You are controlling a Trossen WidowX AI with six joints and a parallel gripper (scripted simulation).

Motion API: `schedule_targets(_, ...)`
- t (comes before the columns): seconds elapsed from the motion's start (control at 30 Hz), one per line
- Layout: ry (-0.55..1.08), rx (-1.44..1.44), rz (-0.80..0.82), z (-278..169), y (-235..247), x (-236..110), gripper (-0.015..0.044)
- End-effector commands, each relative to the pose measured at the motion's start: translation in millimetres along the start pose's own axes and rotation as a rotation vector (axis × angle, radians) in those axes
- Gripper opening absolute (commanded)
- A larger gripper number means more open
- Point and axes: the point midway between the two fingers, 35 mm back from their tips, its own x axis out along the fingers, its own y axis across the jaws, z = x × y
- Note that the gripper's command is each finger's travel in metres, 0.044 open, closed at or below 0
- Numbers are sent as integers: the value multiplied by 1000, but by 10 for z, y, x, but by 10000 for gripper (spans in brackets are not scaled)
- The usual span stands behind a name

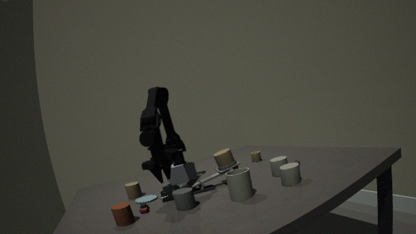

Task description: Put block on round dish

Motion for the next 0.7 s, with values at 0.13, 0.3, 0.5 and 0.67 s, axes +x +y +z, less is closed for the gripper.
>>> schedule_targets(0.13, -3, 3, 6, 11, 8, 130, 260)
schedule_targets(0.3, -3, 3, 6, 11, 8, 211, 260)
schedule_targets(0.5, -3, 3, 6, 11, 10, 308, 260)
schedule_targets(0.67, -3, 3, 6, 10, 14, 389, 260)
